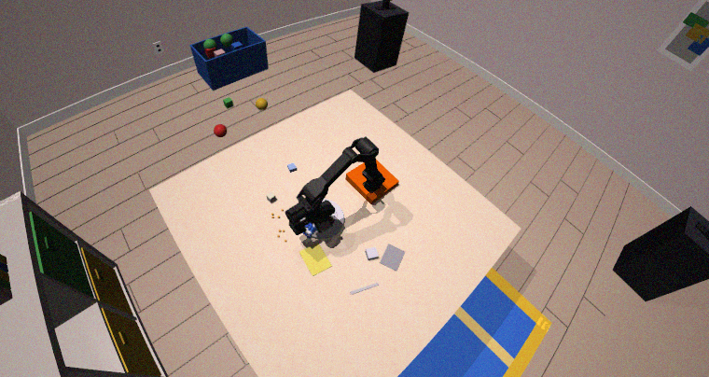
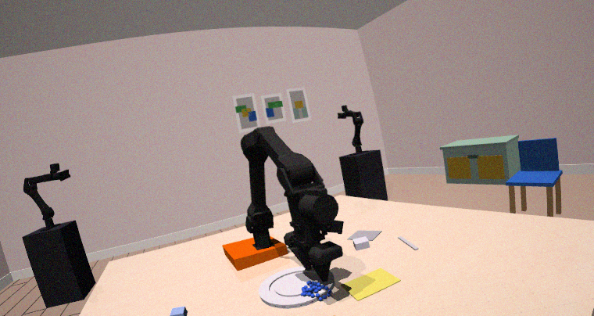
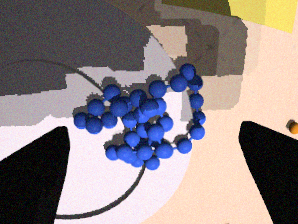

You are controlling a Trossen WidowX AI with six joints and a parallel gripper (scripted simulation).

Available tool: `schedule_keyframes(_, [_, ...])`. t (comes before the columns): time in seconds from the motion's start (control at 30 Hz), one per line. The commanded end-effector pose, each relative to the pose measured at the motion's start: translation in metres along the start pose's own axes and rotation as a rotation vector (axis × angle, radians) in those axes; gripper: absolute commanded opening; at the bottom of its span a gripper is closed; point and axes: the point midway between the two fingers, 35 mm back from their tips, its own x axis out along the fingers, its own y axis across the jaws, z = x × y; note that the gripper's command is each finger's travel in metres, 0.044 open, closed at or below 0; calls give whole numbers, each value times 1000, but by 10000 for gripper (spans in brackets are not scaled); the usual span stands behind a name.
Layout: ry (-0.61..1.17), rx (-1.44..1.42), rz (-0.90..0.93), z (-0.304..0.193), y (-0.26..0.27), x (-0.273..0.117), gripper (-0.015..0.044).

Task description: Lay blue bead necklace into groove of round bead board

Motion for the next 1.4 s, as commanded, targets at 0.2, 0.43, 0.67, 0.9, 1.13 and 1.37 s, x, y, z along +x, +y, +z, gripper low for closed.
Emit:
schedule_keyframes(0.2, [0, -2, 1, 0, 0, 9, 380])
schedule_keyframes(0.43, [0, -4, 5, 0, 0, 20, 380])
schedule_keyframes(0.67, [0, -7, 10, 0, 1, 31, 380])
schedule_keyframes(0.9, [0, -7, 11, 0, 1, 33, 380])
schedule_keyframes(1.13, [0, -4, 4, 0, 1, 30, 196])
schedule_keyframes(1.37, [0, -4, 4, 0, 1, 30, 12])
